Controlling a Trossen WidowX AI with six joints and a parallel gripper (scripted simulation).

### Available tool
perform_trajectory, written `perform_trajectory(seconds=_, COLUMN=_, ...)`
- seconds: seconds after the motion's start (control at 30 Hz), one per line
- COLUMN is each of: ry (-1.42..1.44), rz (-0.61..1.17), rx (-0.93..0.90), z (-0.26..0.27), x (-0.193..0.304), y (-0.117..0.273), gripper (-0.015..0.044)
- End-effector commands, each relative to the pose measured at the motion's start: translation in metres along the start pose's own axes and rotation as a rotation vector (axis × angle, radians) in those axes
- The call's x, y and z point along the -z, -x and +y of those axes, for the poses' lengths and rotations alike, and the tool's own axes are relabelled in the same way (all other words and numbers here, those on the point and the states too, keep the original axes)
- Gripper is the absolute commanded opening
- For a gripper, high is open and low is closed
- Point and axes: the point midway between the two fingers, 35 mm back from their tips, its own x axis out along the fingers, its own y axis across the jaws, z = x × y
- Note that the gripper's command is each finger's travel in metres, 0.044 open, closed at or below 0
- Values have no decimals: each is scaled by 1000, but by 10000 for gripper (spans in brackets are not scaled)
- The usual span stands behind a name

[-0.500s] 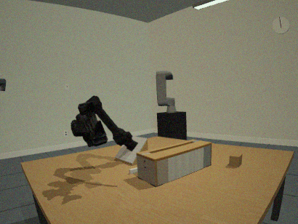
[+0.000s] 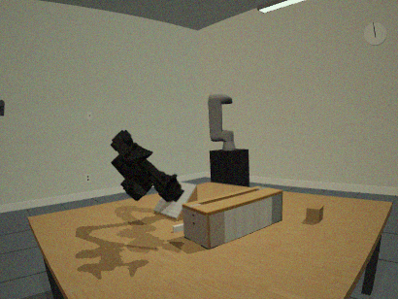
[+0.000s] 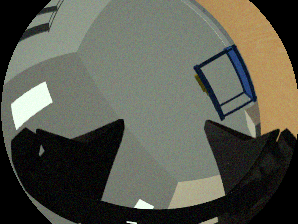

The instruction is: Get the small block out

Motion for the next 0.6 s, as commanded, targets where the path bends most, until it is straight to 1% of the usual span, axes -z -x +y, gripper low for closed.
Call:
perform_trajectory(seconds=0.0, ry=-242, rz=-40, rx=207, z=-57, x=20, y=-22, gripper=400)
perform_trajectory(seconds=0.13, ry=-416, rz=-85, rx=439, z=-113, x=53, y=-28, gripper=400)
perform_trajectory(seconds=0.27, ry=-512, rz=-126, rx=647, z=-155, x=85, y=-21, gripper=400)
perform_trajectory(seconds=0.43, ry=-565, rz=-183, rx=930, z=-201, x=131, y=4, gripper=400)
perform_trajectory(seconds=0.57, ry=-550, rz=-246, rx=1171, z=-228, x=165, y=37, gripper=400)
